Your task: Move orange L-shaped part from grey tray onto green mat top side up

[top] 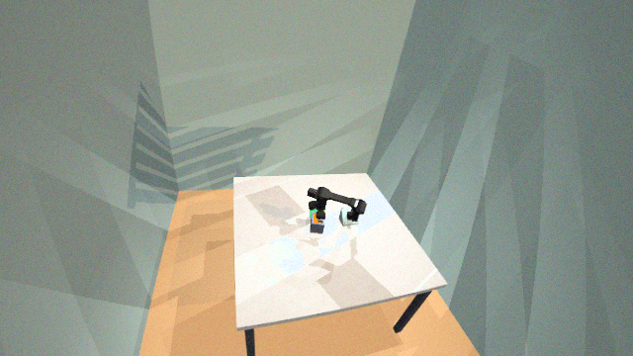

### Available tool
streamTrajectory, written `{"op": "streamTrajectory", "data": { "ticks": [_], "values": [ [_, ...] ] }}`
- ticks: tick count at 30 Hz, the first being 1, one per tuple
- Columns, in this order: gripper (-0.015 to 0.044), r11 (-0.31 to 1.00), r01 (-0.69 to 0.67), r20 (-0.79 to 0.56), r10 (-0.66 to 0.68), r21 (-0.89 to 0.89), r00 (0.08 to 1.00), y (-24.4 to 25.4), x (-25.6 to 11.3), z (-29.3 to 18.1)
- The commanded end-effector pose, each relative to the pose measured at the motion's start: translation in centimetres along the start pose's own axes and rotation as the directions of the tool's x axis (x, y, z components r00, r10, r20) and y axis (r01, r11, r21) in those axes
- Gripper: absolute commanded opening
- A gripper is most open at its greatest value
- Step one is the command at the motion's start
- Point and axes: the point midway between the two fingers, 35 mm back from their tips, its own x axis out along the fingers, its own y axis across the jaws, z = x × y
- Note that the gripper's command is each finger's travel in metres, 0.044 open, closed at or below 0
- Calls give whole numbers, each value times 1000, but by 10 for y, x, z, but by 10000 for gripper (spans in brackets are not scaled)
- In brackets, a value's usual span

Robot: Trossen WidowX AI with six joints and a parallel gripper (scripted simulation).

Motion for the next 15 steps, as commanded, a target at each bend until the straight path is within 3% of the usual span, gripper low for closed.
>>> {"op": "streamTrajectory", "data": {
  "ticks": [1,9,15],
  "values": [
    [180,1000,-21,-4,21,3,1000,4,0,1],
    [180,1000,-23,-3,23,2,1000,6,65,1],
    [180,1000,-24,-4,24,2,1000,6,72,0]
  ]
}}
